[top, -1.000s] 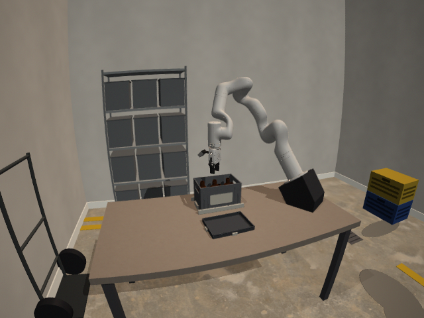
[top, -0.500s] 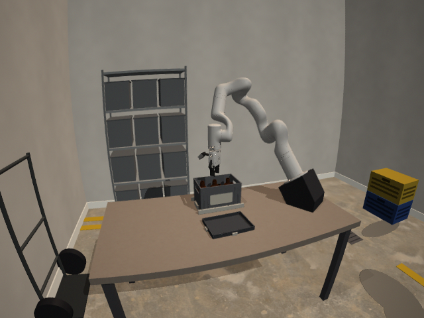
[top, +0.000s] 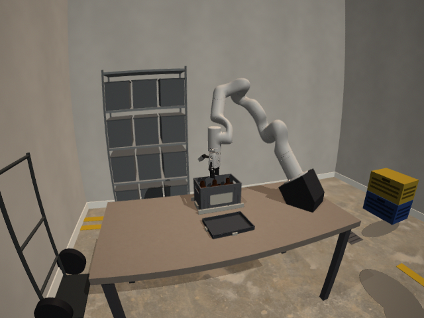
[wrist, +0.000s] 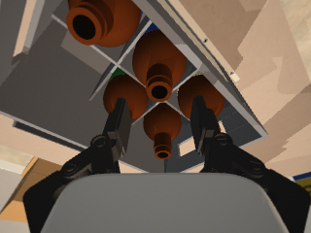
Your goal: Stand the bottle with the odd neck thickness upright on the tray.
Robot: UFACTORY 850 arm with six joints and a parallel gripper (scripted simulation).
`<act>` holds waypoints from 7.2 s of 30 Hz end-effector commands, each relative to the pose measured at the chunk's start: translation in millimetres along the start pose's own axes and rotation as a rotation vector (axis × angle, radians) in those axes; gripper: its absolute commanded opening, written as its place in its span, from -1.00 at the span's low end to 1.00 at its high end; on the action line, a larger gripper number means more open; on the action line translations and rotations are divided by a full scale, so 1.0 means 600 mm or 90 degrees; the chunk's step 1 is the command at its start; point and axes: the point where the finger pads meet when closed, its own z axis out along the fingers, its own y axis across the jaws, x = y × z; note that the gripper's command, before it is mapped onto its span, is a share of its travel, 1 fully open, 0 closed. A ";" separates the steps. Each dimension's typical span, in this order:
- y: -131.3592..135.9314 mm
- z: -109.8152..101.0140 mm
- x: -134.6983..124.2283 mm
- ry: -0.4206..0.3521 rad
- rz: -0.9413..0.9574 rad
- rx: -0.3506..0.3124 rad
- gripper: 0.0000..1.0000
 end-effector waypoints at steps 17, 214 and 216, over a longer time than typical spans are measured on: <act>-0.001 0.010 0.001 0.001 0.000 0.001 0.30; -0.002 0.079 0.002 0.001 0.000 0.001 0.30; -0.002 0.079 0.002 0.001 0.000 0.001 0.30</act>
